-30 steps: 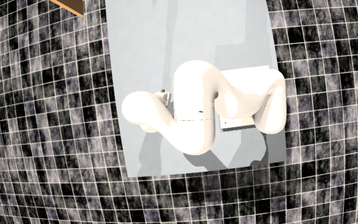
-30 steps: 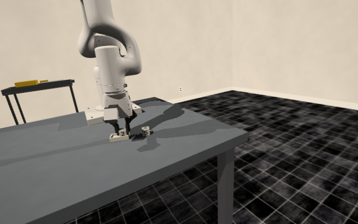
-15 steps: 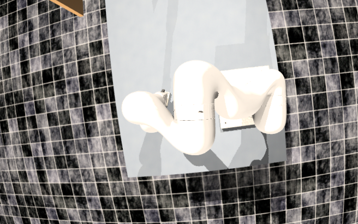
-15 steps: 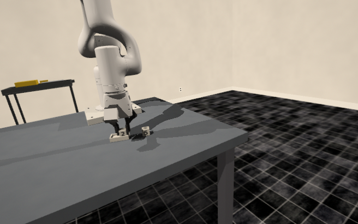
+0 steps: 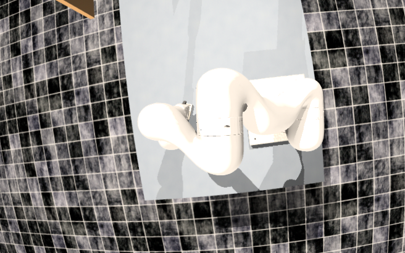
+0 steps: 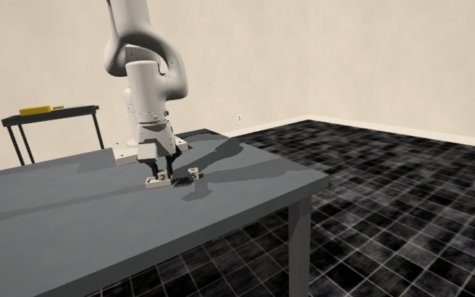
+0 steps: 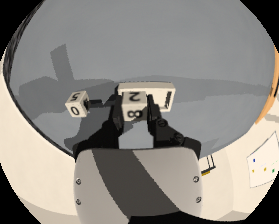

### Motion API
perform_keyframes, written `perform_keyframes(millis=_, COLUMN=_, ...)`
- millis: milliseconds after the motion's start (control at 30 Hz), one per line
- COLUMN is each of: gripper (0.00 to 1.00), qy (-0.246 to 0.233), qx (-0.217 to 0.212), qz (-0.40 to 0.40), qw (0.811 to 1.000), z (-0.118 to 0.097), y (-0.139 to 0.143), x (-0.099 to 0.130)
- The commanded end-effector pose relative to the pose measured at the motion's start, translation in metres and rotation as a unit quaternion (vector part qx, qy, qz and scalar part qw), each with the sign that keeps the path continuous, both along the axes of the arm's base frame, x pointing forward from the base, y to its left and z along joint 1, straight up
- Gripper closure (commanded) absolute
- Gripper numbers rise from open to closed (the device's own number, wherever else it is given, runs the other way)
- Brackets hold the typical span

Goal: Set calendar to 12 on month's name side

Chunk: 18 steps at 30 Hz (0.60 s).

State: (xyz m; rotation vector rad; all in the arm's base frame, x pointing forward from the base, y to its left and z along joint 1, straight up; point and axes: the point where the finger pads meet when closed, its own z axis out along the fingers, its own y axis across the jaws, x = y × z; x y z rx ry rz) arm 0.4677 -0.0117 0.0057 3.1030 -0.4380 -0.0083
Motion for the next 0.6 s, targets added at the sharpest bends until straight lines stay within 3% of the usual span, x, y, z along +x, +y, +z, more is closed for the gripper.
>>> perform_keyframes(millis=0, gripper=0.73, qy=-0.001, qx=0.000, qz=0.000, qw=1.000, z=0.001, y=0.000, x=0.001)
perform_keyframes(millis=167, gripper=0.73, qy=-0.001, qx=0.000, qz=0.000, qw=1.000, z=0.015, y=0.000, x=0.001)
perform_keyframes(millis=500, gripper=0.73, qy=-0.001, qx=0.000, qz=0.000, qw=1.000, z=0.084, y=0.001, x=0.001)
perform_keyframes(millis=567, gripper=0.73, qy=-0.001, qx=0.000, qz=0.000, qw=1.000, z=0.084, y=0.001, x=0.001)
